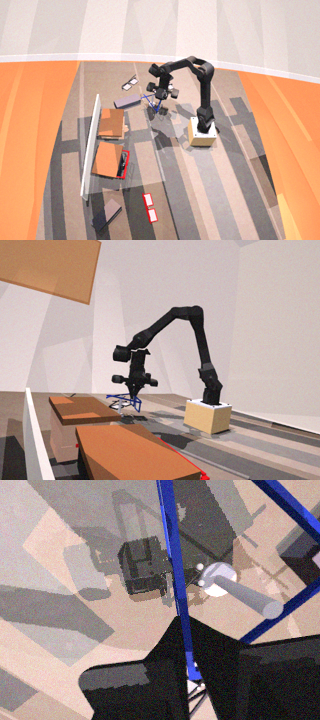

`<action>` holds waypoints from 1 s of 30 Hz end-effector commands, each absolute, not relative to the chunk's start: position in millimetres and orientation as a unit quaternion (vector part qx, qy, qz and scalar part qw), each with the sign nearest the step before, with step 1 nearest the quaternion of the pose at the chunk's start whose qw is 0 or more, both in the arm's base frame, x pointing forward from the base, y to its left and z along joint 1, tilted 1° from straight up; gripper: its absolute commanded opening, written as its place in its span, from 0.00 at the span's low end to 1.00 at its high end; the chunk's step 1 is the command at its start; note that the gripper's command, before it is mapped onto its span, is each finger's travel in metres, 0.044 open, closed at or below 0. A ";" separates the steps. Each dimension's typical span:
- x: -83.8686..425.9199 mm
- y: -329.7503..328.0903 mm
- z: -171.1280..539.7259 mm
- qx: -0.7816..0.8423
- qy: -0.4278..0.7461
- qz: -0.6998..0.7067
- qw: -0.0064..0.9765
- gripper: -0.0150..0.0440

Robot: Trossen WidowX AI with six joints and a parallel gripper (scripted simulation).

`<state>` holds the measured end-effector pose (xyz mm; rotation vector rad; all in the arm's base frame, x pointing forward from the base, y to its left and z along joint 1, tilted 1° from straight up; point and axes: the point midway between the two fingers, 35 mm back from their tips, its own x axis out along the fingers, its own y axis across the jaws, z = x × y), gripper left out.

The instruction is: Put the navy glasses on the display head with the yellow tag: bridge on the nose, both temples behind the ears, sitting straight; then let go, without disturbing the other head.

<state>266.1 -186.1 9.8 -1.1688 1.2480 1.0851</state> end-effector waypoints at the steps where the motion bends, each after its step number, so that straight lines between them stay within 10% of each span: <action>1: 264.1 -182.7 8.9 -0.487 0.522 0.456 0.532 0.25; 30: 256.1 -167.2 7.9 -0.487 0.522 0.456 0.532 0.25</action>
